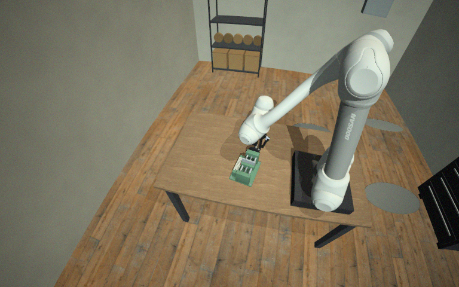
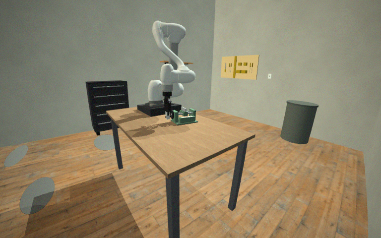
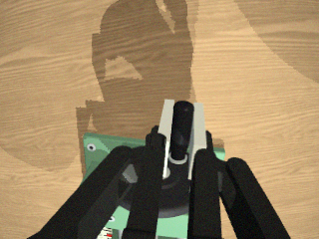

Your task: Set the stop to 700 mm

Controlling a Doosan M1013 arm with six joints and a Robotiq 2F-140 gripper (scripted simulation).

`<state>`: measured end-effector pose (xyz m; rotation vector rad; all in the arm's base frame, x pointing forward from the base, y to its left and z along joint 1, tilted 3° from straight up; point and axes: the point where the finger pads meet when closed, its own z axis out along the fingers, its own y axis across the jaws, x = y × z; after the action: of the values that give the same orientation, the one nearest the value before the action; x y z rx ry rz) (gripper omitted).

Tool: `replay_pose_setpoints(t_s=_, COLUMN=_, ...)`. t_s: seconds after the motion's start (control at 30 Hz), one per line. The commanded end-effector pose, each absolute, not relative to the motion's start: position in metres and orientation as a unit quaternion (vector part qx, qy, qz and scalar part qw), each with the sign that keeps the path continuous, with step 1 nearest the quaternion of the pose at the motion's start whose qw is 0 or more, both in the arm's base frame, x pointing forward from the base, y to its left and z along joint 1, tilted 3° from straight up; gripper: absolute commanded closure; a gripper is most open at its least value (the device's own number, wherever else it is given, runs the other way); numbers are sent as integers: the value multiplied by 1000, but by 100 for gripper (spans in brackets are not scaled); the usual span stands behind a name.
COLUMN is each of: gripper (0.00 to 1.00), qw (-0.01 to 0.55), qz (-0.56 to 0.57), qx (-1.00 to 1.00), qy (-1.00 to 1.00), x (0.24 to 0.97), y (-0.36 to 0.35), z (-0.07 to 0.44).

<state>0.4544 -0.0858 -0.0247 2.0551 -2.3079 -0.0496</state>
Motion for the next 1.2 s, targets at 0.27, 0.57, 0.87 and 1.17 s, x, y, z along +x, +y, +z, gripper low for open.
replay_pose_setpoints(t_s=0.27, gripper=96, qw=26, qz=-16, qx=665, qy=-746, x=451, y=-85, z=-22)
replay_pose_setpoints(t_s=0.57, gripper=96, qw=26, qz=-16, qx=665, qy=-746, x=447, y=-85, z=-18)
replay_pose_setpoints(t_s=0.87, gripper=96, qw=26, qz=-16, qx=665, qy=-746, x=445, y=-84, z=-13)
replay_pose_setpoints(t_s=1.17, gripper=96, qw=26, qz=-16, qx=665, qy=-746, x=443, y=-84, z=-5)
